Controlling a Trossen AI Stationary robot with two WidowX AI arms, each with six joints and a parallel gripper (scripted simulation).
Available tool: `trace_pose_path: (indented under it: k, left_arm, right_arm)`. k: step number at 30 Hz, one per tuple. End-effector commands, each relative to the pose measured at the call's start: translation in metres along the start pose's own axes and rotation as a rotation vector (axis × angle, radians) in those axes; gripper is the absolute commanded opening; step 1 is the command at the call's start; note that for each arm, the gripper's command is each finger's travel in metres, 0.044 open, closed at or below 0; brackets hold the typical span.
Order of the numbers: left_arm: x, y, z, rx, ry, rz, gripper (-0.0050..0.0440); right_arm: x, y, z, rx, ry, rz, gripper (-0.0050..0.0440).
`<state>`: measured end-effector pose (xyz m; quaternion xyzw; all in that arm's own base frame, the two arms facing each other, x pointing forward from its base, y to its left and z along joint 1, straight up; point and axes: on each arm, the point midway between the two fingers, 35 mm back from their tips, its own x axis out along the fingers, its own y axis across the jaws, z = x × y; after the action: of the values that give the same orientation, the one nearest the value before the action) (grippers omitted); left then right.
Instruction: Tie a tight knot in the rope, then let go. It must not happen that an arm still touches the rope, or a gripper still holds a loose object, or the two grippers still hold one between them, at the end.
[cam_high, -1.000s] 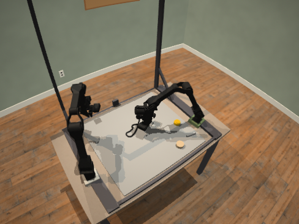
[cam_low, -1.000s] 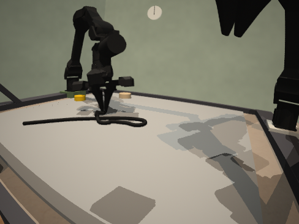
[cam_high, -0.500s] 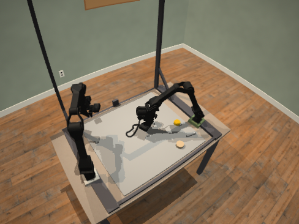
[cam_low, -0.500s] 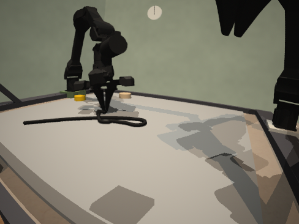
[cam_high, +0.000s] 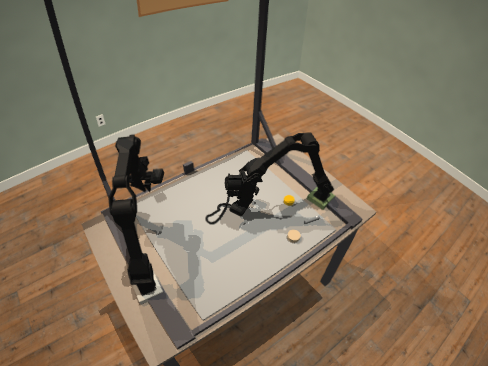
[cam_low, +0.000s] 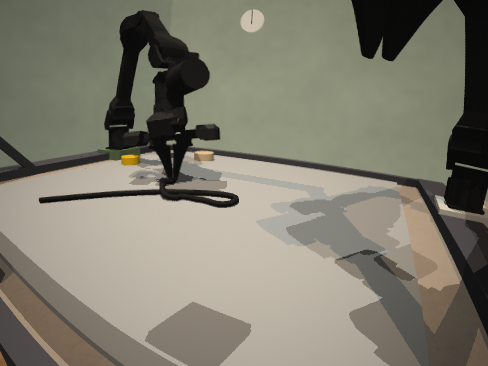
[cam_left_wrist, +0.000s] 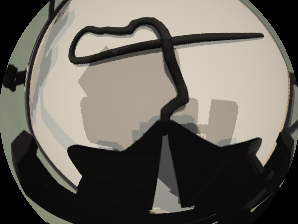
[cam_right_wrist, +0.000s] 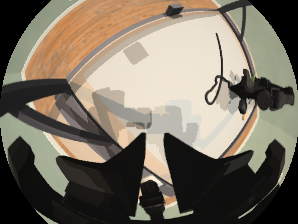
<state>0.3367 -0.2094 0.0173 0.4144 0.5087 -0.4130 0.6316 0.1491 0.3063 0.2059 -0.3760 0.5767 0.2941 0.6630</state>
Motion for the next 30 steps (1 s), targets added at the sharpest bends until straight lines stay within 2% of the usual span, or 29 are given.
trace_pose_path:
  k: [1, 30]
  left_arm:
    - [-0.009, 0.003, 0.000, 0.001, -0.021, 0.015, 0.0020]
    - [-0.011, 0.003, -0.025, 0.001, -0.019, 0.015, 0.0020]
  right_arm:
    - [-0.008, -0.002, -0.001, 0.007, -0.024, 0.004, 0.0085]
    - [-0.008, -0.002, -0.001, 0.007, -0.024, 0.004, 0.0085]
